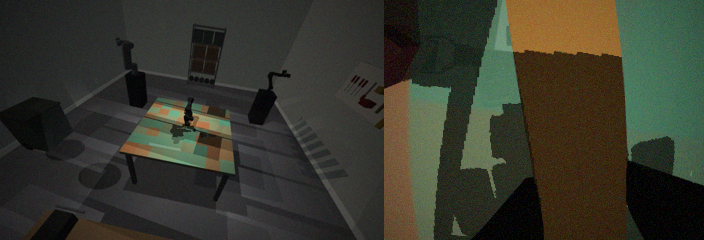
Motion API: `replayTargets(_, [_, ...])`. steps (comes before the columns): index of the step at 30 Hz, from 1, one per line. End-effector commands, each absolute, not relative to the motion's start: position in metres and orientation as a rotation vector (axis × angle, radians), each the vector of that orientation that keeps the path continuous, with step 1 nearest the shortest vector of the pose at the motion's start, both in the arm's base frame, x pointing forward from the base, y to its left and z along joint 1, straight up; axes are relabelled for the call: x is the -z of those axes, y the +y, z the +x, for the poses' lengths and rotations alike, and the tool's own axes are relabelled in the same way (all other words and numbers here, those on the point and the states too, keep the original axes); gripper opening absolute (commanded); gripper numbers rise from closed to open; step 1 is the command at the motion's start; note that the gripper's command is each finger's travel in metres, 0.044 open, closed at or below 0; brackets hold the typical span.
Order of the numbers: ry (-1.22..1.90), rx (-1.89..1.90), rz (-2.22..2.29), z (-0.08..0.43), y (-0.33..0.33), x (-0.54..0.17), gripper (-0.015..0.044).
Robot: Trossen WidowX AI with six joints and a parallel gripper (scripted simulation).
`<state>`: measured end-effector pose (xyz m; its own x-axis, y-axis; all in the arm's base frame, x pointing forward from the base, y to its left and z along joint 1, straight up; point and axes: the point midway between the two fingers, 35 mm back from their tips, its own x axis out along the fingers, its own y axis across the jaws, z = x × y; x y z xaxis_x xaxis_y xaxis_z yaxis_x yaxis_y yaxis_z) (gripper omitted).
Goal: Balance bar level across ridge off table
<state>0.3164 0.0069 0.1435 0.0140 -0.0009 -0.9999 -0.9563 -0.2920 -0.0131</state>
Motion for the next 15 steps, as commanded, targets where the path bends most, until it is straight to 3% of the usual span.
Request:
replayTargets(1, [0.994,-1.454,-1.49,0.313,0.022,-0.146,0.0])
replayTargets(15, [0.828,-1.63,-1.666,0.299,0.074,-0.145,0.0])
